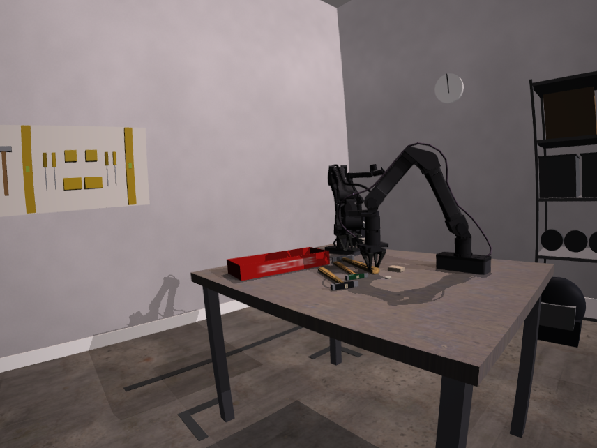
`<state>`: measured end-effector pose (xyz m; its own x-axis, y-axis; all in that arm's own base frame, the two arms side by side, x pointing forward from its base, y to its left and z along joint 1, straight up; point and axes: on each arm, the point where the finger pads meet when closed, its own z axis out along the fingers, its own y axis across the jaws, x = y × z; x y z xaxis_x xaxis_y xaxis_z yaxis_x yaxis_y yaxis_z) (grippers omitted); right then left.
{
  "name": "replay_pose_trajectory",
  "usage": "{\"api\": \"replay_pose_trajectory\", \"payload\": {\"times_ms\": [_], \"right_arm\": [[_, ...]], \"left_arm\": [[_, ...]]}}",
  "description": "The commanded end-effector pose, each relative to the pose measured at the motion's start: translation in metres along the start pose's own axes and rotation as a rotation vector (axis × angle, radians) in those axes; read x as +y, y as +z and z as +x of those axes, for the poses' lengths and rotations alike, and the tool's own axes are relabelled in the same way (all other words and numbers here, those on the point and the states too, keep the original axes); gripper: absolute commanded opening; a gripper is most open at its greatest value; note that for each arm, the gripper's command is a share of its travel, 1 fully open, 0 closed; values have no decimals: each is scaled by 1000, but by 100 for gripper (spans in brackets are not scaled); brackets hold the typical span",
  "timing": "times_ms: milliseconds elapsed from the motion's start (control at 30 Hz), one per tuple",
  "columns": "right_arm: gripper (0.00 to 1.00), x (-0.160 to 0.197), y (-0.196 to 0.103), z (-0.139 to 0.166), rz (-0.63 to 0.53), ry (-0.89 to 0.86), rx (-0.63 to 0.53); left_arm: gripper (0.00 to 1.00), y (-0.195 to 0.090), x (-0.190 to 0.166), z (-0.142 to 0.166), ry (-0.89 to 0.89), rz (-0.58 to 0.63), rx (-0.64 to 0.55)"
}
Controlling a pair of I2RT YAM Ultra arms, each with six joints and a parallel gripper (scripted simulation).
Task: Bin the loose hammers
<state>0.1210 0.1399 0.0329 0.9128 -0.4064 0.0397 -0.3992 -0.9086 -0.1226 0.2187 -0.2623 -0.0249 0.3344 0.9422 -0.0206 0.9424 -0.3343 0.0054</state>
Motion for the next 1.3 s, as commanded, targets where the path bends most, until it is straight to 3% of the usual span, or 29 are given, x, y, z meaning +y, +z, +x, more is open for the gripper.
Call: {"api": "replay_pose_trajectory", "payload": {"times_ms": [0,133,333,533,833,967,1267], "right_arm": [[100,-3,-27,1,17,4,-7],[100,-4,-50,0,17,3,-8],[100,-2,-36,-4,-39,1,-18],[100,-8,-37,-6,-1,61,-37],[100,-16,-28,4,139,514,-131],[100,-17,-26,6,162,601,-151],[100,-20,-21,21,279,1017,-268]], "left_arm": [[26,-3,1,3,3,-7,13],[26,-3,1,3,3,-7,13],[26,-3,1,3,3,-7,13],[26,-3,1,3,3,-7,13],[26,-3,1,3,3,-7,13],[26,-3,1,3,3,-7,13],[26,-3,1,3,3,-7,13]]}}
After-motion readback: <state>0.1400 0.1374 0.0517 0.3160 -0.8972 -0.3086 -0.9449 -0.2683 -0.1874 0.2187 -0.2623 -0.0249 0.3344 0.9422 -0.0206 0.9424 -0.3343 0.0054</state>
